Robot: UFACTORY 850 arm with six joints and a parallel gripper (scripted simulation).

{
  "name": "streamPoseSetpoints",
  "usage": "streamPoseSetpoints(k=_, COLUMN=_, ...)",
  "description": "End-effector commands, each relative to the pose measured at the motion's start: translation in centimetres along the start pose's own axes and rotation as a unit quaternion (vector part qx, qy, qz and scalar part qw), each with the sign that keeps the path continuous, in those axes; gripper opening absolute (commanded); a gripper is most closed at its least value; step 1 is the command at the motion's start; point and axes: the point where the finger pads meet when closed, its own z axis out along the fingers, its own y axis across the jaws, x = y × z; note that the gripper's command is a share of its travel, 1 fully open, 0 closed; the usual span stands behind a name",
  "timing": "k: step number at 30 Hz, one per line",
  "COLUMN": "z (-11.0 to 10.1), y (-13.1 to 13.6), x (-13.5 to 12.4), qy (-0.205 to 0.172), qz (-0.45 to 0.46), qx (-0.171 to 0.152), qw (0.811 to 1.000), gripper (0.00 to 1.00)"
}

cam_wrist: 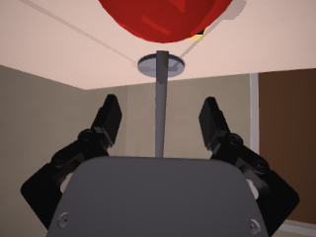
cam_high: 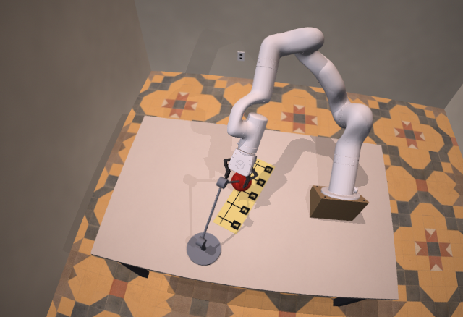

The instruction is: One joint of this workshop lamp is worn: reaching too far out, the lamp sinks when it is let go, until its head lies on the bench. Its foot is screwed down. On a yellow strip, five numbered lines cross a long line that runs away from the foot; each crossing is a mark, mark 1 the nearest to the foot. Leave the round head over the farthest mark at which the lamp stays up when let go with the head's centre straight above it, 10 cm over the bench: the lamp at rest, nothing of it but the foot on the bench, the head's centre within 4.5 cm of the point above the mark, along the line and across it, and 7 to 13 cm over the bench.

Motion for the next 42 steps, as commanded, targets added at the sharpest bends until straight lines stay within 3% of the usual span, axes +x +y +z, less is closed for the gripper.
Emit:
streamPoseSetpoints(k=1, z=0.0, y=-0.1, x=-0.1, qy=0.0, qz=0.0, qx=0.001, qw=1.0, gripper=1.0)
streamPoseSetpoints(k=29, z=0.0, y=-0.1, x=-0.1, qy=0.0, qz=0.0, qx=0.001, qw=1.0, gripper=1.0)
streamPoseSetpoints(k=42, z=-5.7, y=0.0, x=-0.1, qy=0.0, qz=0.0, qx=0.001, qw=1.0, gripper=1.0)
